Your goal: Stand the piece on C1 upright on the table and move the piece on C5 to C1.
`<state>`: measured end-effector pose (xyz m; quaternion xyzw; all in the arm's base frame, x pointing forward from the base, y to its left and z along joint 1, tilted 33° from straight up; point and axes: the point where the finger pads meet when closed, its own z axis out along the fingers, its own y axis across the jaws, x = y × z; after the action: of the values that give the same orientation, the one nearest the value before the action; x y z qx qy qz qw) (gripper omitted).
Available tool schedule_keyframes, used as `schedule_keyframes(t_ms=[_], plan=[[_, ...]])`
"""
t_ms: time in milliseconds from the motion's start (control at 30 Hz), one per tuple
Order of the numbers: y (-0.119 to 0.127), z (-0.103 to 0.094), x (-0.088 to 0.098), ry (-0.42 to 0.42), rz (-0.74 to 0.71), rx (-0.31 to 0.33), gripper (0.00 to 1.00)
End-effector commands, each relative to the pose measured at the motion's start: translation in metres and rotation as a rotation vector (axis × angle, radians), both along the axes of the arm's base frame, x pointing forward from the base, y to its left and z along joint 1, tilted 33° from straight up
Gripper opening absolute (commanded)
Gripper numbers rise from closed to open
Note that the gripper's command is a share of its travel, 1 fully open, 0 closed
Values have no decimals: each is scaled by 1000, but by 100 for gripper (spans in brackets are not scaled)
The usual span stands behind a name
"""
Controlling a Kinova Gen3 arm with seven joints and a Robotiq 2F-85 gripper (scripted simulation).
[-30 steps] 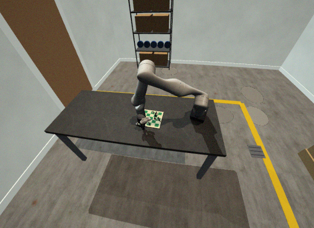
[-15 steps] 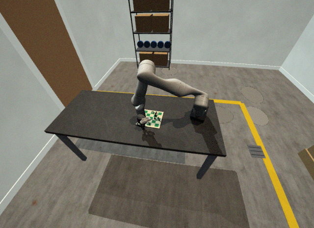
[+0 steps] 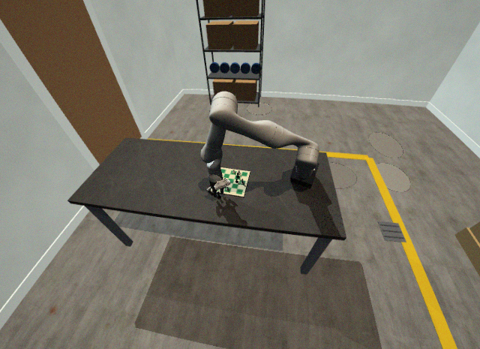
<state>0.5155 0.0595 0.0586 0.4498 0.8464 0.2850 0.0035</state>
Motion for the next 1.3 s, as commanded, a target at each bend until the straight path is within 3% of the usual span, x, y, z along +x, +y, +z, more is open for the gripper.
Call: schedule_keyframes(t_ms=[0,400,1000,1267], plan=[[-1,1,0,-1,-1,-1,41],[-3,5,-1,-1,-1,-1,41],[-39,67,-21,-1,-1,-1,41],[-44,76,-23,-1,-1,-1,41]])
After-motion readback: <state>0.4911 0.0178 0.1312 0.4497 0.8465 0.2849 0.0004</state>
